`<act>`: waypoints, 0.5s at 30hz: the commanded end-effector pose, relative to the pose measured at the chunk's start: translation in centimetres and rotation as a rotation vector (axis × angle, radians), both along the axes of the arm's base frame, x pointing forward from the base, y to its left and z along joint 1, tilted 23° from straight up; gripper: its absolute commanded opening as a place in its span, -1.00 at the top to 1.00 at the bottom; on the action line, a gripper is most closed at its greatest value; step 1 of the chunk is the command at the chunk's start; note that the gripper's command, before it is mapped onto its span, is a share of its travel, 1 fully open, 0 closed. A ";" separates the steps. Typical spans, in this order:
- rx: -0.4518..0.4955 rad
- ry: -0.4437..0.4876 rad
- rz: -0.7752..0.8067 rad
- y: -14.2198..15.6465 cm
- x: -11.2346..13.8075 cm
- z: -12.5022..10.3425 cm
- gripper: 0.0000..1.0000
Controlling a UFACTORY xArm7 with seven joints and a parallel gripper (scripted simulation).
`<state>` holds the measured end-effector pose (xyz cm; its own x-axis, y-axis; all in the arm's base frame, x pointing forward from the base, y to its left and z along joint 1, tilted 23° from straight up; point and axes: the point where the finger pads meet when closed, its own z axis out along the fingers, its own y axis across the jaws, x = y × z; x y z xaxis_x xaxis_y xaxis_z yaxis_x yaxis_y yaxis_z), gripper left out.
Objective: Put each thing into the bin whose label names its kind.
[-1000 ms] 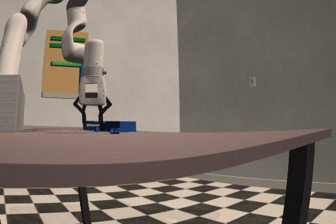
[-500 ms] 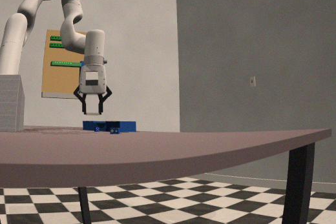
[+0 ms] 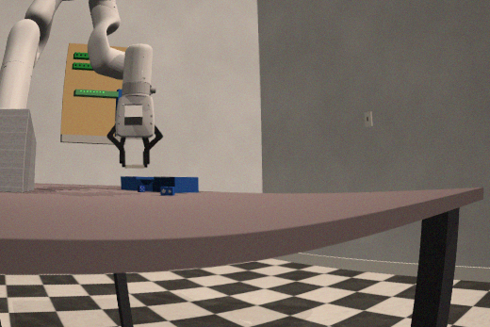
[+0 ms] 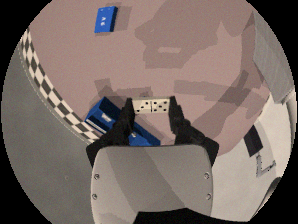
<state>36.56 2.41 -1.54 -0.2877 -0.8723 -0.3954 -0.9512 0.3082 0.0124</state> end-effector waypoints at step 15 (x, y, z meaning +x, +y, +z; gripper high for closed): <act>0.000 -0.004 0.002 7.8 3.9 3.8 1.00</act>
